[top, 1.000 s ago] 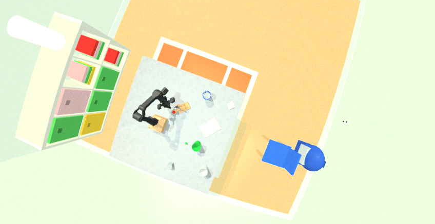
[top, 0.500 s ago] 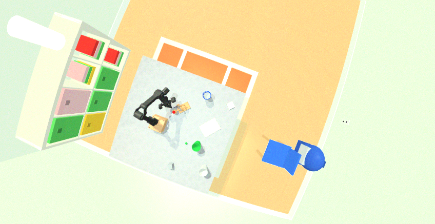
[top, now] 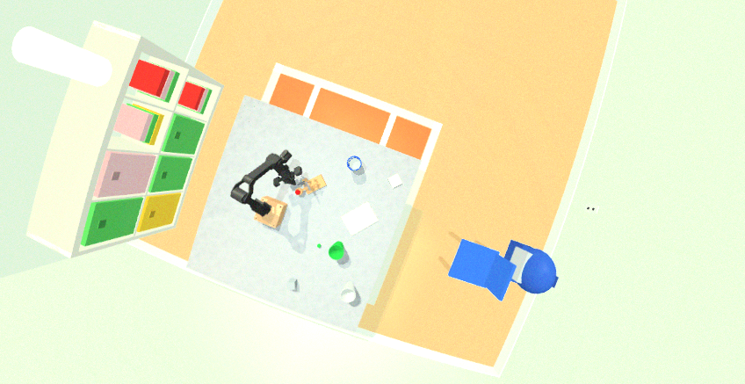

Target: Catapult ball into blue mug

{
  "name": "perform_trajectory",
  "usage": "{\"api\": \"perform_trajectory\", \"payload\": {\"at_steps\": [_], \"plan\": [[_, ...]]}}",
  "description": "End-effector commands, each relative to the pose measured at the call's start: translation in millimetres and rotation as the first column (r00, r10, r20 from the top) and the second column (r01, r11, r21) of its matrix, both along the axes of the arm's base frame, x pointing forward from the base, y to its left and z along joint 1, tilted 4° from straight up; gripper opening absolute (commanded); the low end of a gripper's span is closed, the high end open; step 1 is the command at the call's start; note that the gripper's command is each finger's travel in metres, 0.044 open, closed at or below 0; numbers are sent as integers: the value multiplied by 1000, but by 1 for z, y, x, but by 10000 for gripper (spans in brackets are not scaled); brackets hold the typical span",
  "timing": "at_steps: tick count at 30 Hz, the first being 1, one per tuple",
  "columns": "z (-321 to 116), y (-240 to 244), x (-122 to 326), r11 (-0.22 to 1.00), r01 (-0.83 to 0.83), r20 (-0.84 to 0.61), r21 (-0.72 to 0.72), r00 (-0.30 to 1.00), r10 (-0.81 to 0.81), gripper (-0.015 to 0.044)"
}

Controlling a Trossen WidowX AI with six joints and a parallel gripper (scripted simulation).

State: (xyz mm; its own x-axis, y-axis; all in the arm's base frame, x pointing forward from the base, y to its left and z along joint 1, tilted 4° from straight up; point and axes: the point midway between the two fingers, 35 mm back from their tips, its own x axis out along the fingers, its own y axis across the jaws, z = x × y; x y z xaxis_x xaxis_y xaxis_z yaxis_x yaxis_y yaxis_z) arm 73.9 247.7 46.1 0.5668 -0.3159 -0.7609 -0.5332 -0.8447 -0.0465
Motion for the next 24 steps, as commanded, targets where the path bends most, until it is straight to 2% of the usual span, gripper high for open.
{"api": "perform_trajectory", "payload": {"at_steps": [1, 24], "plan": [[-8, -1, 0, 1000, 2, 1, -4, 1000, -2, 0], [-46, -2, -2, 1000, 2, 1, -5, 1000, -2, 0]]}}
